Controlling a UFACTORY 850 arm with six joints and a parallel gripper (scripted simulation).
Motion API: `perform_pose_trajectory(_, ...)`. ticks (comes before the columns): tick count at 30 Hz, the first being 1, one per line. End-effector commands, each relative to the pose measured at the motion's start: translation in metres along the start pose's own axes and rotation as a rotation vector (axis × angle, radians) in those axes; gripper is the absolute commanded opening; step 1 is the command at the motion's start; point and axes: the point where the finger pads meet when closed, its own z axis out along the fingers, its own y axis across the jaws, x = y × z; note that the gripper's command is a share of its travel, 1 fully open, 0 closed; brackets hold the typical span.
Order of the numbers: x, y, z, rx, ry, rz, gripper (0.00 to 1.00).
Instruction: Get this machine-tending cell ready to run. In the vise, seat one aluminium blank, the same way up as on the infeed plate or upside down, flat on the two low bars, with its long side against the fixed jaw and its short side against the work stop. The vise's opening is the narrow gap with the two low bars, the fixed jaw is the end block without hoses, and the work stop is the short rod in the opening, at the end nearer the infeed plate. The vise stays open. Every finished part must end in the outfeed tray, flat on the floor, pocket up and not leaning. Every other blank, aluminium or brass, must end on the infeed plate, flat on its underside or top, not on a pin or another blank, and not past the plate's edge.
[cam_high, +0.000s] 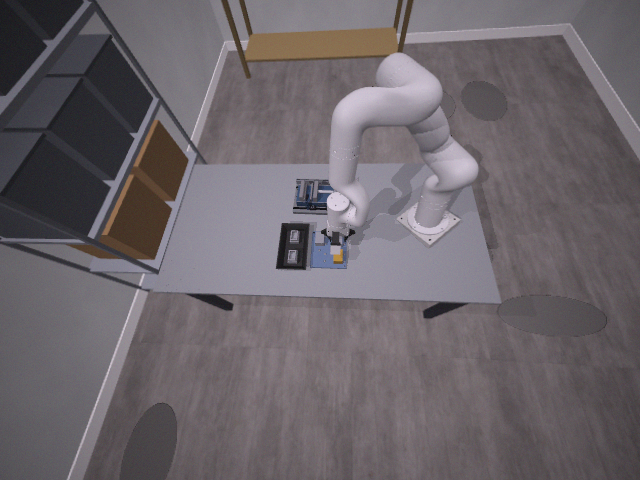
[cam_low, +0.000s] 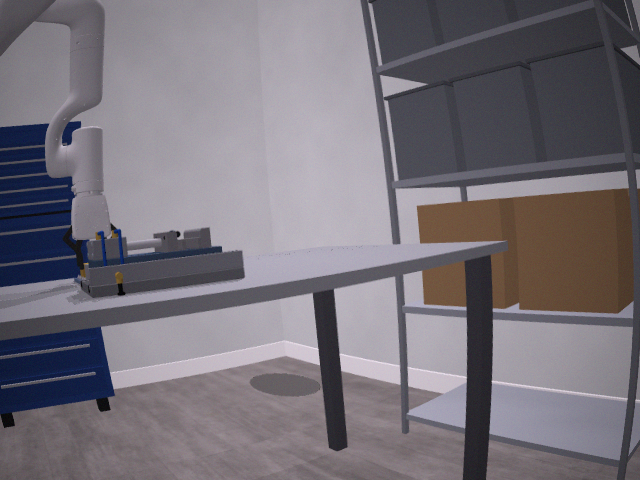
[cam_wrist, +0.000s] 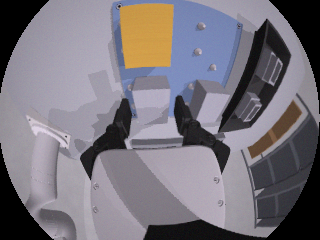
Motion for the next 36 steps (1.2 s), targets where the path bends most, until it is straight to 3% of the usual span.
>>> perform_pose_trajectory(1, 0.0003, 0.0007, 0.0003, -0.002, 0.000, 0.000, 0.69)
perform_pose_trajectory(23, 0.0003, 0.0007, 0.0010, -0.002, 0.001, 0.000, 0.69)
perform_pose_trajectory(24, 0.0003, 0.0007, 0.0010, -0.002, 0.001, 0.000, 0.00)
perform_pose_trajectory(36, 0.0003, 0.0007, 0.0010, -0.002, 0.001, 0.000, 0.00)
